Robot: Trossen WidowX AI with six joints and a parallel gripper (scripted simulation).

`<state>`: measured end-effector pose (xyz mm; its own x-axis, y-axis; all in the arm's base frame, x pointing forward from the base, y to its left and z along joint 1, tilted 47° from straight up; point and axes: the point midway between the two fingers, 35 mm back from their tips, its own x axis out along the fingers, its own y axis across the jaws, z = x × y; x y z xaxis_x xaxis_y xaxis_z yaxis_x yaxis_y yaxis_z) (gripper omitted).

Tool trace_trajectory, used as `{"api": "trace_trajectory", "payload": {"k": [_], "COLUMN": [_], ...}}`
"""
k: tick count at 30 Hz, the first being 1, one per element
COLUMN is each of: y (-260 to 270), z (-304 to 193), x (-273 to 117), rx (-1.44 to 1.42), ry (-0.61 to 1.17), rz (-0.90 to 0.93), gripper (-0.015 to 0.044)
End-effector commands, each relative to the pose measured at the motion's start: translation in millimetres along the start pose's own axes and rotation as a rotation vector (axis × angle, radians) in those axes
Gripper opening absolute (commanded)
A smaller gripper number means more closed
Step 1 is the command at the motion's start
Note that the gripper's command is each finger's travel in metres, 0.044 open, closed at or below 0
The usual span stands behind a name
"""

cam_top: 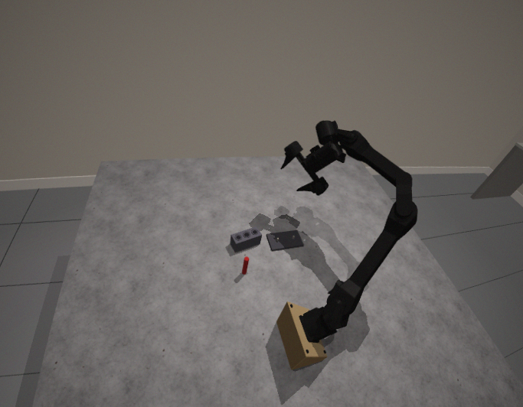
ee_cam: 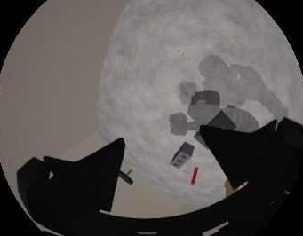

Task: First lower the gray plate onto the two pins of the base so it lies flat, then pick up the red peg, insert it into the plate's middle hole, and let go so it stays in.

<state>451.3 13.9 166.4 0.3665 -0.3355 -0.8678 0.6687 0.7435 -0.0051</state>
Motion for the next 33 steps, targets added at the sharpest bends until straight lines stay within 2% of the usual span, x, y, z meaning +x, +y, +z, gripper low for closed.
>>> {"api": "trace_trajectory", "payload": {"k": [1,7,14,24,29,33], "y": [11.1,17.2,12.5,10.4,-18.0,-23.1], "z": [-63.2,-132.1,-204.8,-206.8,-201.3,-200.7], "x": [28.7,47.4,58.3,60.1,106.6,113.1], "rx": [0.155,0.305,0.44,0.447,0.447,0.447], "ry": [0.047,-0.012,-0.201,-0.217,-0.219,-0.219], "rz": [-0.185,-0.371,-0.517,-0.522,-0.522,-0.523], "gripper": [0.044,0.044,0.044,0.044,0.044,0.044]}}
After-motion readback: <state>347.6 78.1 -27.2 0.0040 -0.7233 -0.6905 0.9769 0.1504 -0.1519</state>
